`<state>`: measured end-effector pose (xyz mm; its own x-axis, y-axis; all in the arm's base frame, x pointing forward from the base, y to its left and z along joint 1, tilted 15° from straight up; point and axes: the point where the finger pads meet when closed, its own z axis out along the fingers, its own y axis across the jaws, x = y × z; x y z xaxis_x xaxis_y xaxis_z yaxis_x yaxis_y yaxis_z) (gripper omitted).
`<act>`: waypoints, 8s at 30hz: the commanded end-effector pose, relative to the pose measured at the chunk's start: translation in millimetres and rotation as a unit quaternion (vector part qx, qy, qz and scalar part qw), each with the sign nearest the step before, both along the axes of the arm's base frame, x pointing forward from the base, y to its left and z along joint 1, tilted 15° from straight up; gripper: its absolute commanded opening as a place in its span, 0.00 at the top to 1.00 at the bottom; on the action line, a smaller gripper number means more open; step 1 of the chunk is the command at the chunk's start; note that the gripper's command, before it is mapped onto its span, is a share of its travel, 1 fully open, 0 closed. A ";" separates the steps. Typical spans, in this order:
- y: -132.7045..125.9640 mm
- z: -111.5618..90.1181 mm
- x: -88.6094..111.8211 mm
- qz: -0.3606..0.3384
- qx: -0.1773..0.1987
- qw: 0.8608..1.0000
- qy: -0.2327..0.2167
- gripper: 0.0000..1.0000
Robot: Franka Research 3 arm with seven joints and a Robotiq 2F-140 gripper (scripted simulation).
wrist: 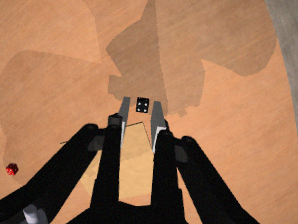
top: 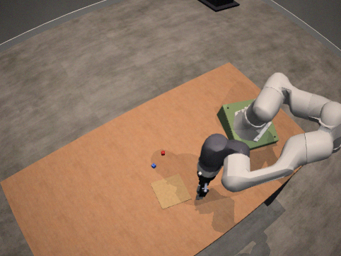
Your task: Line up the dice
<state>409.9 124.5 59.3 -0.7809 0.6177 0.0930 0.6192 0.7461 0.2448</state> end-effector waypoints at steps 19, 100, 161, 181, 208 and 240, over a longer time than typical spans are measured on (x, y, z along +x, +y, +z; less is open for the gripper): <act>1.6 -6.4 3.7 0.004 0.000 1.000 -0.005 0.81; 1.2 -6.3 5.5 0.004 0.000 1.000 -0.005 0.81; 6.7 -27.4 7.5 0.004 0.000 1.000 -0.005 0.81; 6.7 -27.4 7.5 0.004 0.000 1.000 -0.005 0.93; 5.9 -24.4 7.2 0.004 0.000 1.000 -0.005 0.93; -21.8 68.2 -0.4 0.016 -0.001 1.000 -0.008 0.93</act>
<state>411.1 105.3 128.4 -0.7954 0.6013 0.0753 0.5982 0.7592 0.2563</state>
